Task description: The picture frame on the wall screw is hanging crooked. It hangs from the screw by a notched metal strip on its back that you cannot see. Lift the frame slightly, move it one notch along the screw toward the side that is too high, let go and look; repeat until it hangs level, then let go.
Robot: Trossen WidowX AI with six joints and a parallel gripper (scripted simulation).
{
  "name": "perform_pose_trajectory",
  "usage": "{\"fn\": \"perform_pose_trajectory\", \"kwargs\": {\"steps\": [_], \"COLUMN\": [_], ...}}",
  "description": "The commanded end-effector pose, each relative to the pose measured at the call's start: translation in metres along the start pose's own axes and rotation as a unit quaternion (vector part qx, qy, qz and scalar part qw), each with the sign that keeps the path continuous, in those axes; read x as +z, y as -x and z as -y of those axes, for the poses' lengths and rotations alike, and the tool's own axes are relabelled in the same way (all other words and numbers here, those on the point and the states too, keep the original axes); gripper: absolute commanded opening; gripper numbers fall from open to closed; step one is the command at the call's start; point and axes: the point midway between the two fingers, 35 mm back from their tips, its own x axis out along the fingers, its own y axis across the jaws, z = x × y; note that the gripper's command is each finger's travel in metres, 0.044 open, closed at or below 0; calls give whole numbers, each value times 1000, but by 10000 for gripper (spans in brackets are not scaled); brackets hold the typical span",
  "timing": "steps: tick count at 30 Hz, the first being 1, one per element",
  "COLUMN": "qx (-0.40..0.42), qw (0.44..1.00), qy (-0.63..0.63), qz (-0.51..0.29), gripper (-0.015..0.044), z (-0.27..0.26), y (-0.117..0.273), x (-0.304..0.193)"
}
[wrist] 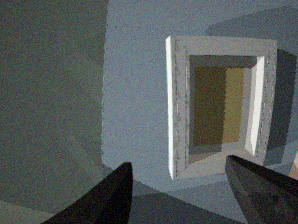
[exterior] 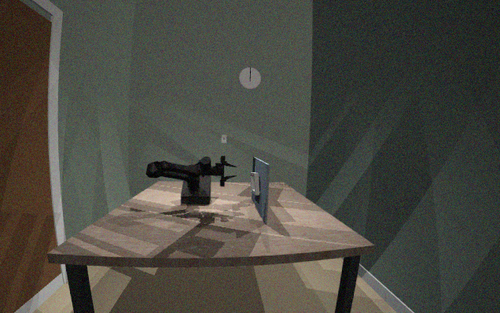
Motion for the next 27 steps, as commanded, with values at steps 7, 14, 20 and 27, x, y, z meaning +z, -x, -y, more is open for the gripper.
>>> {"fn": "perform_pose_trajectory", "kwargs": {"steps": [7,14,20,27], "qx": [0,2,2,2], "qw": [1000,1000,1000,1000], "qy": [-1,-1,-1,-1], "qz": [-2,1,1,1], "gripper": [260,260,260,260], "z": [17,17,17,13], "y": [1,4,4,-16], "x": [-2,1,1,8]}}
